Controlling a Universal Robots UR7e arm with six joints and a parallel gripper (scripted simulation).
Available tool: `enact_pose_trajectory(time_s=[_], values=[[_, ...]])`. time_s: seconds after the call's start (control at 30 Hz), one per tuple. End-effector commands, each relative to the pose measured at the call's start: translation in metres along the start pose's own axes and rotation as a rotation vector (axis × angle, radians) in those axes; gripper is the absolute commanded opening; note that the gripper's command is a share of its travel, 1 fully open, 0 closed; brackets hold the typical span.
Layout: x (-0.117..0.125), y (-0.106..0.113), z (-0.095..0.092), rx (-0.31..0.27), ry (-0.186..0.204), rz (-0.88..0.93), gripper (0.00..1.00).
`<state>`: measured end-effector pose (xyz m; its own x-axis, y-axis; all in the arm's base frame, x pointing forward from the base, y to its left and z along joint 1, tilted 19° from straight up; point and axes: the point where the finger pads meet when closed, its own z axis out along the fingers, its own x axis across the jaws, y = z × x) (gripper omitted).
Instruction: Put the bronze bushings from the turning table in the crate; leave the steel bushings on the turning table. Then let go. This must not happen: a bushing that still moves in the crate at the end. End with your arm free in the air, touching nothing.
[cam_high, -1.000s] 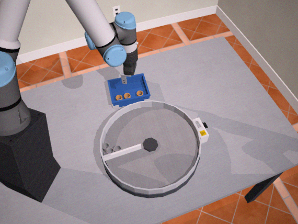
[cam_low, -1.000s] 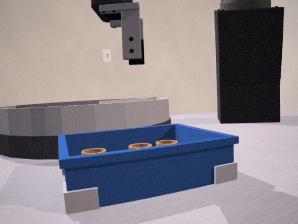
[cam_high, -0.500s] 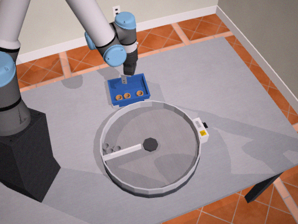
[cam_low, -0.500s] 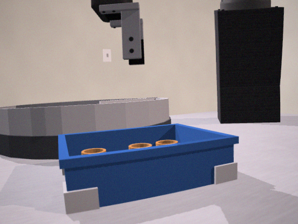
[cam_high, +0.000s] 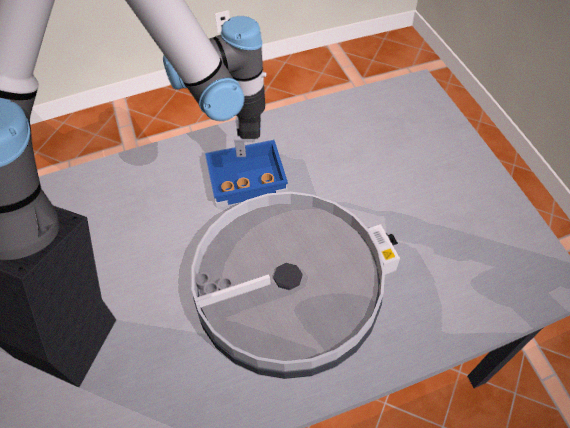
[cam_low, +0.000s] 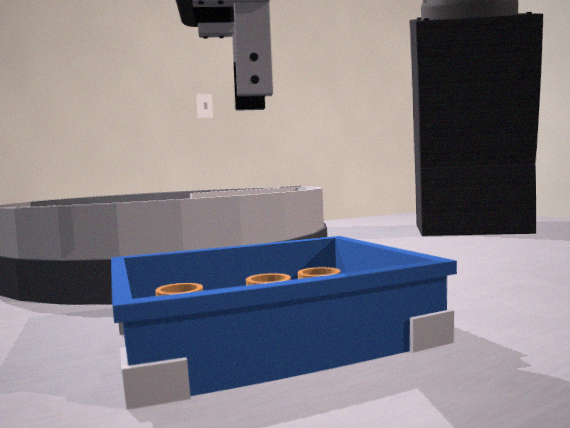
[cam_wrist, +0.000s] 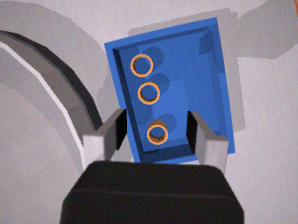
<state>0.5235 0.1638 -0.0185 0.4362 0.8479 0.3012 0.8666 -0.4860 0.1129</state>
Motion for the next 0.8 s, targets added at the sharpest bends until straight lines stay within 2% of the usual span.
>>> enact_pose_trajectory(time_s=[0.0,0.2,0.6,0.77], values=[[0.000,0.000,-0.001,0.000,0.001,-0.007,1.00],[0.002,0.004,-0.011,0.000,0.000,-0.178,1.00],[0.002,0.004,-0.011,0.000,0.000,-0.178,1.00],[0.003,0.007,-0.022,0.000,0.000,-0.348,1.00]])
